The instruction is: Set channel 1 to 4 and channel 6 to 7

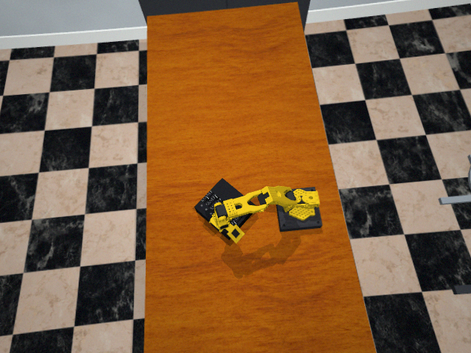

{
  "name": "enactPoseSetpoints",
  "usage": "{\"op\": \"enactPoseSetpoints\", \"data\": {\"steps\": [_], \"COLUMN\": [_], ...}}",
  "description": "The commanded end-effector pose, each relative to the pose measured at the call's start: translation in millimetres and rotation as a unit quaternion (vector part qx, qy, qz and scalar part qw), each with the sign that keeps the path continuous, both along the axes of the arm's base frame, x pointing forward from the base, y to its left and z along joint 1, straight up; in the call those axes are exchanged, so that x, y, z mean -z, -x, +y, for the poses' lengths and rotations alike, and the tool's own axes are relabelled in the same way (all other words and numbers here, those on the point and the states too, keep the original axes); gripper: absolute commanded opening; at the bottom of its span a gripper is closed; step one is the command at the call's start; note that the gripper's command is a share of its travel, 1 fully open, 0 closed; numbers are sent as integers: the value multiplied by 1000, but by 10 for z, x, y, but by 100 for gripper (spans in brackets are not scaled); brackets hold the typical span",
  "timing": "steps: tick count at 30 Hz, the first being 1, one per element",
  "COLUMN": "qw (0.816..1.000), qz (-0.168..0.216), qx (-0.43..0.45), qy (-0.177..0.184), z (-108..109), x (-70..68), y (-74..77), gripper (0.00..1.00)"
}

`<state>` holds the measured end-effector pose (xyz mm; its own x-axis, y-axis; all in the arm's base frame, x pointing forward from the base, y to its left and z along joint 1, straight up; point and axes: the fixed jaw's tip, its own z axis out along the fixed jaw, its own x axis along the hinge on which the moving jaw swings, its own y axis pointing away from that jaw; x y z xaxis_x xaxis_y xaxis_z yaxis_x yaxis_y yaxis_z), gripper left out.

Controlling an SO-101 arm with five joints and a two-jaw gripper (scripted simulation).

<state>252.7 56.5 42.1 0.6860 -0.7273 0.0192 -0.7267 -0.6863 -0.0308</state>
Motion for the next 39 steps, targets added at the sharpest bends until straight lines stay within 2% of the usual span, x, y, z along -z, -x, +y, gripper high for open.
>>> {"op": "enactPoseSetpoints", "data": {"steps": [1, 19, 39], "qw": [1000, 1000, 1000], "qz": [12, 18, 18], "qx": [-2, -2, -2], "qy": [2, 4, 4], "z": [24, 25, 19], "x": [54, 184, 233], "y": [30, 27, 52], "gripper": [0, 0, 0]}}
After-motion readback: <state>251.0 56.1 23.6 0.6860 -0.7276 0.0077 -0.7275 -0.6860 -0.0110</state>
